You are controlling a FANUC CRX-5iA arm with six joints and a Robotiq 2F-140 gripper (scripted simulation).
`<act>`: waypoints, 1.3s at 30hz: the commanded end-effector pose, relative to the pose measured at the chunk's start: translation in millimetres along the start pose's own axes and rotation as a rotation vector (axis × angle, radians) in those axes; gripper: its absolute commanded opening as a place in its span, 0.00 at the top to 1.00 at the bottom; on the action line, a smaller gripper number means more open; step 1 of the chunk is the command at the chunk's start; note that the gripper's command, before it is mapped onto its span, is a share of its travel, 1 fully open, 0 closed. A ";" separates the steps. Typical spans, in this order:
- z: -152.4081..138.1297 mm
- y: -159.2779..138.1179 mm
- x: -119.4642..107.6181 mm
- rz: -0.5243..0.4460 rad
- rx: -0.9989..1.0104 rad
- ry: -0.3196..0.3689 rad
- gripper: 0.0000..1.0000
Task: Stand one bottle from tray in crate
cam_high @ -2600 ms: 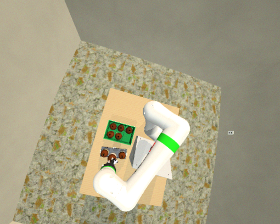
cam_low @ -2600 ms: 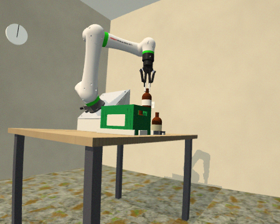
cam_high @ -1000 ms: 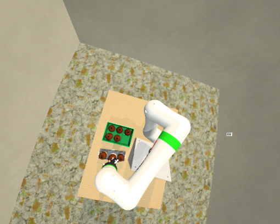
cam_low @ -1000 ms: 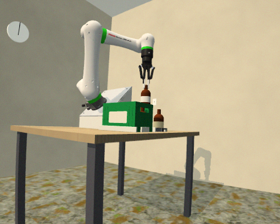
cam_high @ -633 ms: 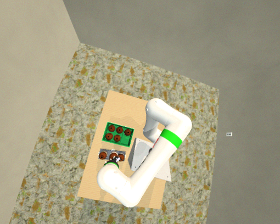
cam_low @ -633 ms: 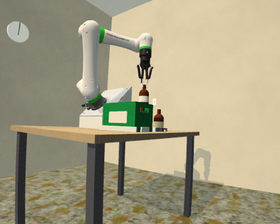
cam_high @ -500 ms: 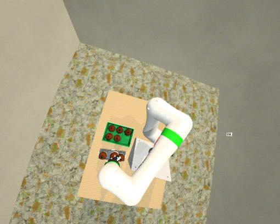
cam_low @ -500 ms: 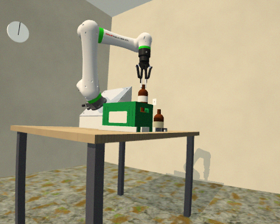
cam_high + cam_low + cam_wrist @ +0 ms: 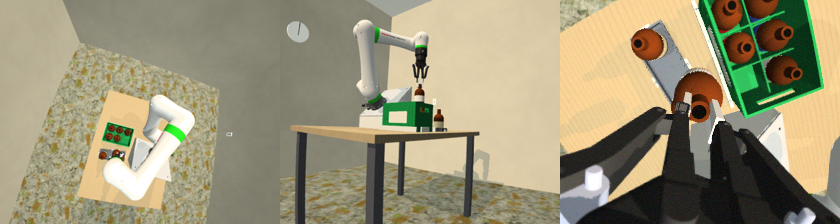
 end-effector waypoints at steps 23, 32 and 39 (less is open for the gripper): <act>53.0 4.7 -0.3 0.000 0.000 0.001 1.00; 73.6 6.5 -0.3 0.000 0.000 0.001 1.00; 86.0 7.6 -0.3 0.000 0.000 0.001 1.00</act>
Point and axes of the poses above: the point where the finger pads meet when closed, its own x axis out along the fingers, its own z axis across the jaws, y = z × x, the point moved 10 cm from there along -x, back along the fingers, and after that the axes turned 6 degrees about -x, right-handed, at the moved point
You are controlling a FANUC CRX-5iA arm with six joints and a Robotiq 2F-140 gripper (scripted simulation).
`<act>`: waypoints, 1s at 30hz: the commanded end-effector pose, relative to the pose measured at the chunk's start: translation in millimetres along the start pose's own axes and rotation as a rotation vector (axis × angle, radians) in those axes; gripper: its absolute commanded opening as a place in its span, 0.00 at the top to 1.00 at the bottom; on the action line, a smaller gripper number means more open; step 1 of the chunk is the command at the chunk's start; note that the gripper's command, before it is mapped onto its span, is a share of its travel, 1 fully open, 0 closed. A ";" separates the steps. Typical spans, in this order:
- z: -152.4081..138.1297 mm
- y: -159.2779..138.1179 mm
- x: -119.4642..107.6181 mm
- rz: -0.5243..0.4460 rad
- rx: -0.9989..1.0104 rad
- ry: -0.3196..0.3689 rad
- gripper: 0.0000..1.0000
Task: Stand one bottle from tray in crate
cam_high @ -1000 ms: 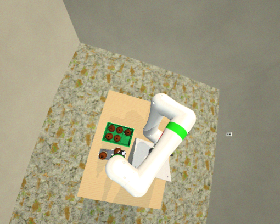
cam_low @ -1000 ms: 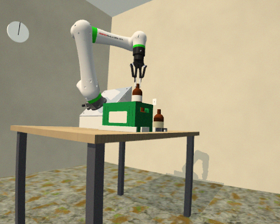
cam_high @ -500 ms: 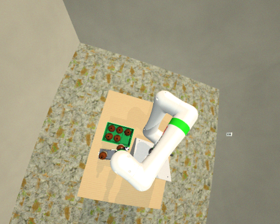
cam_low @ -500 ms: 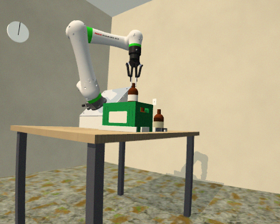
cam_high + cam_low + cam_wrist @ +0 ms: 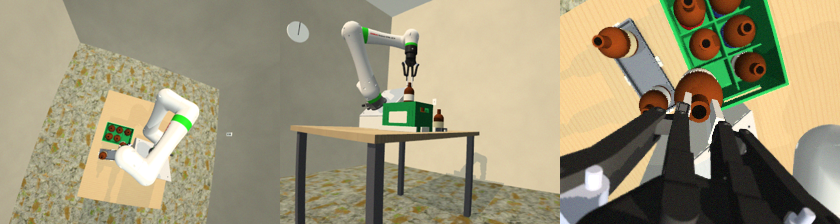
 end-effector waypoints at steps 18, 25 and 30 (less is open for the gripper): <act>28.0 2.5 -0.3 0.000 0.000 0.001 1.00; 36.0 3.2 -0.3 0.000 0.000 0.001 1.00; 40.3 3.6 -0.3 0.000 0.000 0.001 1.00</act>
Point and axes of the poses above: the point where the finger pads meet when closed, its own x axis out along the fingers, its own z axis across the jaws, y = z × x, the point moved 10 cm from there along -x, back along the fingers, and after that the axes turned 6 degrees about -x, right-handed, at the moved point
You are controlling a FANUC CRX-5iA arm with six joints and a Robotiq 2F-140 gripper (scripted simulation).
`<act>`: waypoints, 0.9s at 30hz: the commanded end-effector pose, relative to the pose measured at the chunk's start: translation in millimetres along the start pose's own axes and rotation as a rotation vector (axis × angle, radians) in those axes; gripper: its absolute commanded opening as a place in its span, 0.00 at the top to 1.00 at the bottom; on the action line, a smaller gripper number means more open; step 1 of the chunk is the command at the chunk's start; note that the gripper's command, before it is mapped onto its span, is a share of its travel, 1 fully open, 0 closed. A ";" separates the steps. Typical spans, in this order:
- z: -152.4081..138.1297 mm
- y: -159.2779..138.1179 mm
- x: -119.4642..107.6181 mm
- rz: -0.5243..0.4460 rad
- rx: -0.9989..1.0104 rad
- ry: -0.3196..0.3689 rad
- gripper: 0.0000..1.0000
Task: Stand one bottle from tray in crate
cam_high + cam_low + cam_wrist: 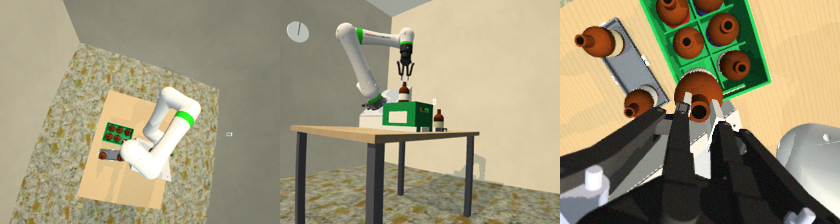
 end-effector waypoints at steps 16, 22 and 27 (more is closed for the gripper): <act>8.2 0.7 -0.2 0.000 0.000 0.000 1.00; 8.7 0.8 -0.2 0.000 0.000 0.000 1.00; 8.9 0.8 -0.2 0.000 0.000 0.000 1.00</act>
Point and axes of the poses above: the point where the finger pads meet when closed, its own x axis out along the fingers, its own z axis across the jaws, y = z × x, the point moved 10 cm from there along -x, back along the fingers, and after that the axes turned 6 degrees about -x, right-handed, at the moved point
